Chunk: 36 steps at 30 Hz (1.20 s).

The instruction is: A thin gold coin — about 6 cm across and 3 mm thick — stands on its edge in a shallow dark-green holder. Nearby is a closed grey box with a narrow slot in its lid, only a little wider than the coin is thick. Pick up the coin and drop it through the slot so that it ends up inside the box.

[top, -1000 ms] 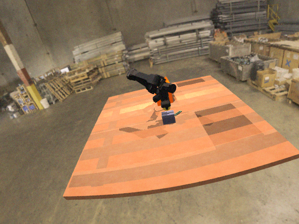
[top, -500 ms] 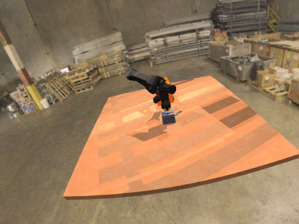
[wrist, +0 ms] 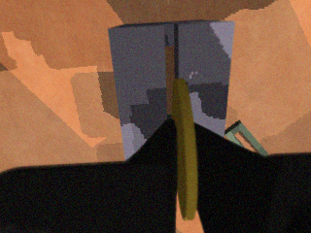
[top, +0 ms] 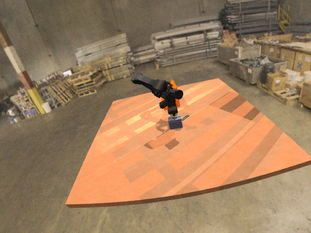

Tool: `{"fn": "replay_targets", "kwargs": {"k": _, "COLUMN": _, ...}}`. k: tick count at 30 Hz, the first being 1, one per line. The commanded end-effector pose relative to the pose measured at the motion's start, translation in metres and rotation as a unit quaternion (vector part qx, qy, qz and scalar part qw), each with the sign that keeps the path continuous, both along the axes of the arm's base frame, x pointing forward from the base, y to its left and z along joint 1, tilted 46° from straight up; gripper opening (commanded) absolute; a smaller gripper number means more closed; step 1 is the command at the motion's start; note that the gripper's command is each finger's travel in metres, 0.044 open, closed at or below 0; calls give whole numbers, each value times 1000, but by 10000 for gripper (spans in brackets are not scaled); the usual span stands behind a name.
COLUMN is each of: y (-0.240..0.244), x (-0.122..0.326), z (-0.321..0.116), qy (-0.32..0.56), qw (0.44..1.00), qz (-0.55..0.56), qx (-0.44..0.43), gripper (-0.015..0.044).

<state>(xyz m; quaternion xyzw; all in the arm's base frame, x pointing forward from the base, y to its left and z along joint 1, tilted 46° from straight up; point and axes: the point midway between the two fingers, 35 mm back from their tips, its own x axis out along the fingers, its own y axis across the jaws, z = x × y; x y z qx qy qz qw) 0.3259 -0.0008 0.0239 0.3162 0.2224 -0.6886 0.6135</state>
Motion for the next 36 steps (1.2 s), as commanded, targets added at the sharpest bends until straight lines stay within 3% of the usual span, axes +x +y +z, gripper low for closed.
{"fn": "replay_targets", "kwargs": {"k": 1, "y": -2, "x": 0, "z": -2, "qy": 2, "qw": 1000, "qz": 3, "qx": -3, "gripper": 0}}
{"fn": "replay_targets", "kwargs": {"k": 5, "y": -4, "x": 0, "z": -3, "qy": 2, "qw": 1000, "qz": 3, "qx": -3, "gripper": 0}}
{"fn": "replay_targets", "kwargs": {"k": 11, "y": -2, "x": 0, "z": -2, "qy": 0, "qw": 1000, "qz": 0, "qx": 0, "gripper": 157}}
{"fn": "replay_targets", "kwargs": {"k": 20, "y": -2, "x": 0, "z": -2, "qy": 0, "qw": 1000, "qz": 0, "qx": 0, "gripper": 161}}
{"fn": "replay_targets", "kwargs": {"k": 30, "y": 18, "x": 1, "z": 17, "qy": 1, "qw": 1000, "qz": 1, "qx": 0, "gripper": 423}}
{"fn": "replay_targets", "kwargs": {"k": 36, "y": 40, "x": -1, "z": 42, "qy": 3, "qw": 1000, "qz": 2, "qx": -3, "gripper": 440}}
